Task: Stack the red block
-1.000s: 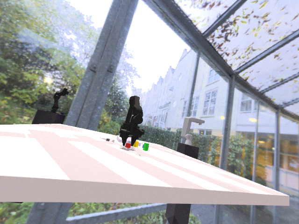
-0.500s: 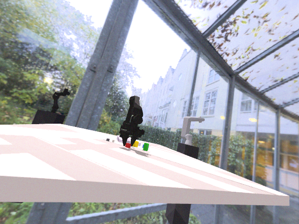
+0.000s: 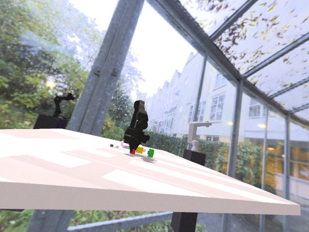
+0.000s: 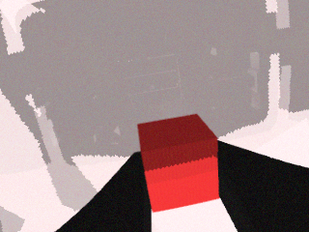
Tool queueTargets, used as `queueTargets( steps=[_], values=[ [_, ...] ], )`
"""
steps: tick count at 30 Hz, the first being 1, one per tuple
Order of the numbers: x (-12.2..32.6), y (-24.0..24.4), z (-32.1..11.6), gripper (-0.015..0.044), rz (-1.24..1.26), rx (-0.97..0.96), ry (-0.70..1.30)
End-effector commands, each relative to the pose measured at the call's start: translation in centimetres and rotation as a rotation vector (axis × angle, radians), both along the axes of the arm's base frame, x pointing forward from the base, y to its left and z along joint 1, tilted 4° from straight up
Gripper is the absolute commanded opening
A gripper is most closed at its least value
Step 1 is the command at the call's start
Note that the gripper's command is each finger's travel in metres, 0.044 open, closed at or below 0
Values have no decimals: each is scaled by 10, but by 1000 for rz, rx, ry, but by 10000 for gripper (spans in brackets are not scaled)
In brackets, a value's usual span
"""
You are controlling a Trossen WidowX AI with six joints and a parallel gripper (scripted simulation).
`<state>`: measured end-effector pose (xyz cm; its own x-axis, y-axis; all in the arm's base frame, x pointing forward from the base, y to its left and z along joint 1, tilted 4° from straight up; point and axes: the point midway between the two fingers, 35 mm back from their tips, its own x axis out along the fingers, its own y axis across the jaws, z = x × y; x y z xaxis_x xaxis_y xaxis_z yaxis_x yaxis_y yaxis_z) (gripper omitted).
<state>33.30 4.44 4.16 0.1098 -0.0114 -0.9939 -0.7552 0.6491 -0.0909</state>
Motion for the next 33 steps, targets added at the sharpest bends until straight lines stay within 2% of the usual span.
queueTargets(
  steps=[1, 3, 25, 33],
  values=[
    [0, 1, 1, 32, -2, 6, 0],
    [0, 1, 6, 0, -2, 6, -1],
    [-12, 1, 109, 0, -2, 6, -1],
    [-13, 1, 118, 0, -2, 6, -1]
  ],
)
